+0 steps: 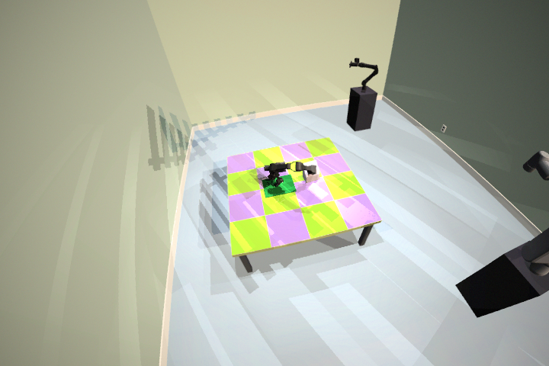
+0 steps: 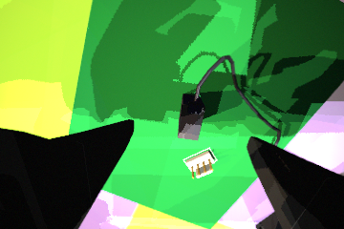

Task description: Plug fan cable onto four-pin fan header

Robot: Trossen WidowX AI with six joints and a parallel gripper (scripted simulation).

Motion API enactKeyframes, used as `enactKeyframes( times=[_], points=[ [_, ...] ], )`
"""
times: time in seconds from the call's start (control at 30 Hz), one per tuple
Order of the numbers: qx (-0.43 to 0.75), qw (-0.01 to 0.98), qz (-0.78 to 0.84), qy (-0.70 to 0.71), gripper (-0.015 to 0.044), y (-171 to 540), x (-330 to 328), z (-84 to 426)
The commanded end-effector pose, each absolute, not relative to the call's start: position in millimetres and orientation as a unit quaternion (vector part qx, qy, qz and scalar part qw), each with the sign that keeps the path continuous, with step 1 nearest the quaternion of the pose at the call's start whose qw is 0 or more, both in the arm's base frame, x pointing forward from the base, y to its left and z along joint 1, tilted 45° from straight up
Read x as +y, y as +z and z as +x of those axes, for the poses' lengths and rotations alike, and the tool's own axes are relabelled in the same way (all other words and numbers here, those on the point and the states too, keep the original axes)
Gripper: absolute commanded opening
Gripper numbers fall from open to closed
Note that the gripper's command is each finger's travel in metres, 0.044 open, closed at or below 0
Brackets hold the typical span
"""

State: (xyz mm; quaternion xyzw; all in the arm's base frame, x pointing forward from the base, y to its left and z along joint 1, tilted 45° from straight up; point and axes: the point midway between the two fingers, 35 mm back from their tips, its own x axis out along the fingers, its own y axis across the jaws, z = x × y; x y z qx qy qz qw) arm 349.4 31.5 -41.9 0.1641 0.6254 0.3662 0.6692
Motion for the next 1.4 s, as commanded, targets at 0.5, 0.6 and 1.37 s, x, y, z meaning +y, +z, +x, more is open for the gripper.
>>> enactKeyframes(
  times=[0.5, 0.6, 1.37],
  points=[
    [0.627, 0.666, 0.171, 0.366, 0.0440, -66, 54, 345],
    [0.627, 0.666, 0.171, 0.366, 0.0440, -69, 57, 345],
    [0.626, 0.668, 0.165, 0.367, 0.0000, -68, 58, 346]
  ],
)
